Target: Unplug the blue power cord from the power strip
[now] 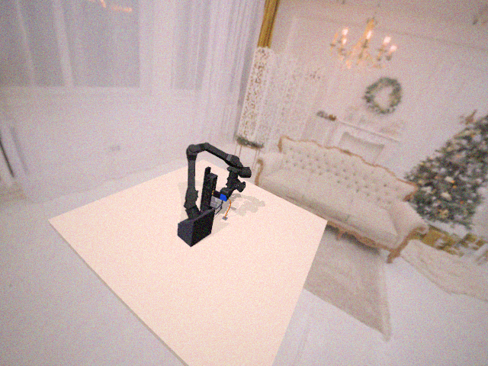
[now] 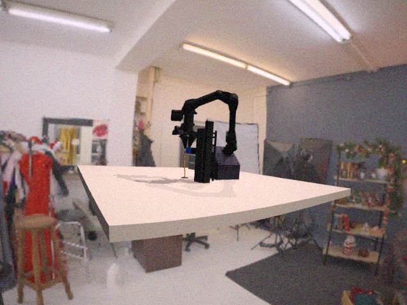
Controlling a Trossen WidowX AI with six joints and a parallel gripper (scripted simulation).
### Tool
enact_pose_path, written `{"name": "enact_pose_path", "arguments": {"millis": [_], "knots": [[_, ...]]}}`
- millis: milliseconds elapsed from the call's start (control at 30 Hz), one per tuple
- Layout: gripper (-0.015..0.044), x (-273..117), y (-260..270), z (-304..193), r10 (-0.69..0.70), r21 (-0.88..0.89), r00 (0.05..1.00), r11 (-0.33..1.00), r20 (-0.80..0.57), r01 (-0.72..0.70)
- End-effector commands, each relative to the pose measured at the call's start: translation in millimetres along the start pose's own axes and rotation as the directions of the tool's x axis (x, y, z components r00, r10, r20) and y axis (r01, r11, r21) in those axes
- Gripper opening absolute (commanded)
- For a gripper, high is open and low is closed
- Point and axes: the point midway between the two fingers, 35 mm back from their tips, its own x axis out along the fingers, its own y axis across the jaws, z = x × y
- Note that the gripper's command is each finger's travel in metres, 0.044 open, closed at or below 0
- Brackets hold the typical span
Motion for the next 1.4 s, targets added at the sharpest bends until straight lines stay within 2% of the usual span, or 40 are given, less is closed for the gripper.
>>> {"name": "enact_pose_path", "arguments": {"millis": [0,433,567,733,1367], "knots": [[0.0000,-6,-2,17,0.012,0.017,1.000,1.000,0.011,-0.012],[0.0341,-2,-1,7,0.012,0.018,1.000,1.000,0.007,-0.012],[0.0440,-7,0,26,0.012,0.018,1.000,1.000,0.010,-0.012],[0.0440,-15,-2,67,0.012,0.017,1.000,1.000,0.011,-0.012],[0.0440,-15,-2,67,0.012,0.017,1.000,1.000,0.011,-0.012]]}}
